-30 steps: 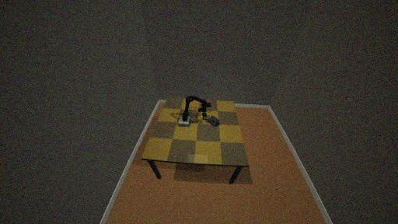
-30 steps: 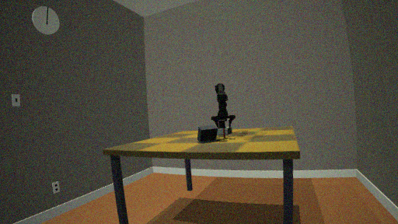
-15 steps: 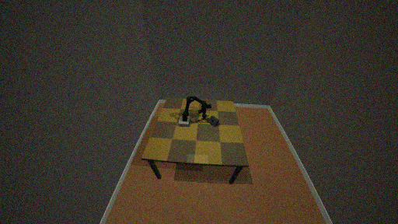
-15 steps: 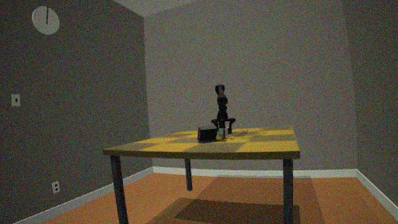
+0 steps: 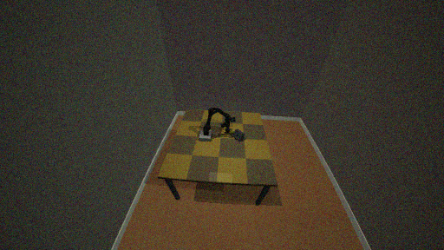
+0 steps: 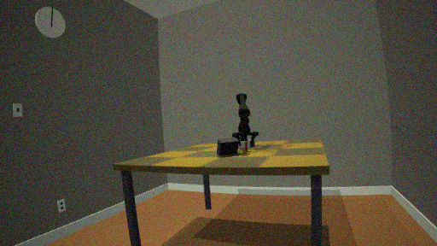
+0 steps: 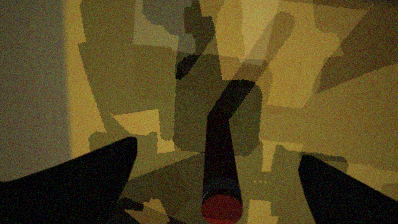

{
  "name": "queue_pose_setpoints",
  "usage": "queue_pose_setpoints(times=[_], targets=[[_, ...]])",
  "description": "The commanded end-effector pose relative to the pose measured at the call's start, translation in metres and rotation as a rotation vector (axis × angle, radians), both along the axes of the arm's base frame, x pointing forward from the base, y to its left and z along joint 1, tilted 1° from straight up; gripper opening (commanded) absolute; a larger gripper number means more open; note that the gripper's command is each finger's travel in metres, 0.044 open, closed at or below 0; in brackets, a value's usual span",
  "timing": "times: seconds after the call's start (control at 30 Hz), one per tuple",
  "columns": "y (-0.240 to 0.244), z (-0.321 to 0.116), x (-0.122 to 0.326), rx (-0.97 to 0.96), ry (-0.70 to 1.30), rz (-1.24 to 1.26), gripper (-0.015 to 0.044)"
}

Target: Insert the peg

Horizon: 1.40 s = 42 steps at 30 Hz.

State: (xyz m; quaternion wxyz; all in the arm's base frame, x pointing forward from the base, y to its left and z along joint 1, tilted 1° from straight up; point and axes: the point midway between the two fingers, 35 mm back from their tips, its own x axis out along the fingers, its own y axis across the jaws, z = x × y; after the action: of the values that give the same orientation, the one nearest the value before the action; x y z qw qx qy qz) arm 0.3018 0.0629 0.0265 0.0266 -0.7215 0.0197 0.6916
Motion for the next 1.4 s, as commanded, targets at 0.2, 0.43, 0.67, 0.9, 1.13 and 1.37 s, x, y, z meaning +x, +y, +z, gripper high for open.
queue_pose_setpoints(times=[0.2,0.43,0.67,0.9,1.13,1.37], targets=[[0.000,0.000,0.000,0.000,-0.001,0.000,0.0177],[0.000,0.000,0.000,0.000,-0.001,0.000,0.0013],[0.000,0.002,0.000,0.000,0.000,0.000,0.0000],[0.000,0.029,0.001,0.001,0.001,0.001,0.0000],[-0.001,0.060,0.000,0.002,0.004,0.003,0.0000],[-0.002,0.080,-0.002,0.003,0.005,0.004,0.0000]])
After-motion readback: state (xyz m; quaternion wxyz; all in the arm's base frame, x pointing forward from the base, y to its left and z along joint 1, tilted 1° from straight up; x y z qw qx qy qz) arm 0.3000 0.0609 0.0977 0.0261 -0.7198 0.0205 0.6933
